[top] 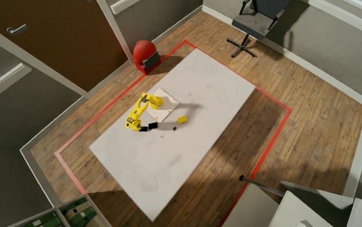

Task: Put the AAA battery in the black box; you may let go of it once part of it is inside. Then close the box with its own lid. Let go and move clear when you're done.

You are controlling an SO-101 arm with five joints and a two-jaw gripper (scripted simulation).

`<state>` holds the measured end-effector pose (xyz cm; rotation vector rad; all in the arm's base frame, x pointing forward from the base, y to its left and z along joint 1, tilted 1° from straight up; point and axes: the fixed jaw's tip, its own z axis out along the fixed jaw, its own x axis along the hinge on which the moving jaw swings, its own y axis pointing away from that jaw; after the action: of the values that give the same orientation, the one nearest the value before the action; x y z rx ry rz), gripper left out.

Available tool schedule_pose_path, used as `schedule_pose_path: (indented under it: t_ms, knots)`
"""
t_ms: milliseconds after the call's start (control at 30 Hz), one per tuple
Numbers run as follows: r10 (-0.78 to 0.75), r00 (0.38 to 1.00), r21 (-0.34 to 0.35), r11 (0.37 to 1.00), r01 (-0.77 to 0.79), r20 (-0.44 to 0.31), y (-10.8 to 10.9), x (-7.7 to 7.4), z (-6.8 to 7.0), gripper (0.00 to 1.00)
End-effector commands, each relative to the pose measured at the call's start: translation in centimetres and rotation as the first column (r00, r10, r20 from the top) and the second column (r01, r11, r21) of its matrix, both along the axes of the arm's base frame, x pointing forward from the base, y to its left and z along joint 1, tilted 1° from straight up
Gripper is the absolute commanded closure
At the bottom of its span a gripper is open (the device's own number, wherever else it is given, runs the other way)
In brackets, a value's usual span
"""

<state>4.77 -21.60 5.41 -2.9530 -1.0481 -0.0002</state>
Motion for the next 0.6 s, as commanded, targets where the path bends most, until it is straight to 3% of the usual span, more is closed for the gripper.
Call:
schedule_pose_path:
  t_ms: [0, 567]
  knots:
    - [0.001, 1.000, -0.004, 1.000, -0.001, 0.002, 0.1, -0.2, 0.0, 0.97]
    - [0.001, 1.000, -0.004, 1.000, -0.001, 0.002, 0.0, -0.2, -1.6, 0.97]
